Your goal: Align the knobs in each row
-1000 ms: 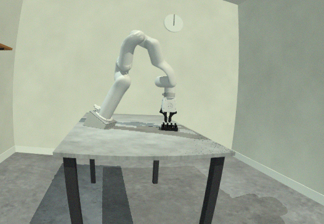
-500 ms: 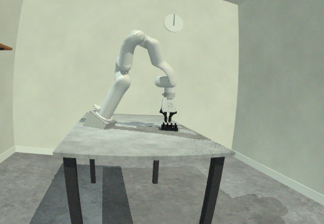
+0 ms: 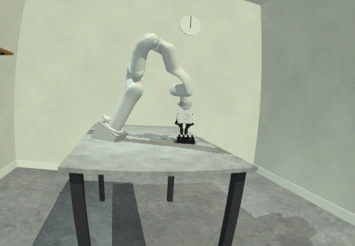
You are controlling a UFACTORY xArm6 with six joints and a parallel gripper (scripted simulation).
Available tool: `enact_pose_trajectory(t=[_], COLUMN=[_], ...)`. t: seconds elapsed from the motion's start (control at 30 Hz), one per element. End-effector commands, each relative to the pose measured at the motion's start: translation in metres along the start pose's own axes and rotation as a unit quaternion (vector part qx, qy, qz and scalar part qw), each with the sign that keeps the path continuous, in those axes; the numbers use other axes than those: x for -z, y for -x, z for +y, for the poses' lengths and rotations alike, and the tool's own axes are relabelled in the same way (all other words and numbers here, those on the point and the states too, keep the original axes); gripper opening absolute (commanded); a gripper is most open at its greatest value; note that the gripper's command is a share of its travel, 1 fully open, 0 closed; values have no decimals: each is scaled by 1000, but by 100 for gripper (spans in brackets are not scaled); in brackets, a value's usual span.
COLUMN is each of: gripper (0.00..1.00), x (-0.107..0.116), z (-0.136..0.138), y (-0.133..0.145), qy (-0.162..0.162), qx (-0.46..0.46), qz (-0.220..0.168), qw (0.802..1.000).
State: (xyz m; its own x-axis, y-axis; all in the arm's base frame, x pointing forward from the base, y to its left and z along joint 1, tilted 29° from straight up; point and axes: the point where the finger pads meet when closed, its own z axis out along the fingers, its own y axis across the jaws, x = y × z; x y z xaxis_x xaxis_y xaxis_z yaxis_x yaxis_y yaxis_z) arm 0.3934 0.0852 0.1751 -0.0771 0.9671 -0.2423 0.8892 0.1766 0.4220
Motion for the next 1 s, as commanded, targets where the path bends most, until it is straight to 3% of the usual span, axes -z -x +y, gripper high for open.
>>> enact_pose_trajectory(t=[0.0, 0.97], gripper=[19, 19], x=[-1, -9], z=[1, 1], y=[0, 0], qy=[2, 2], qx=[0, 0], qz=[0, 0], qw=[1000, 1000])
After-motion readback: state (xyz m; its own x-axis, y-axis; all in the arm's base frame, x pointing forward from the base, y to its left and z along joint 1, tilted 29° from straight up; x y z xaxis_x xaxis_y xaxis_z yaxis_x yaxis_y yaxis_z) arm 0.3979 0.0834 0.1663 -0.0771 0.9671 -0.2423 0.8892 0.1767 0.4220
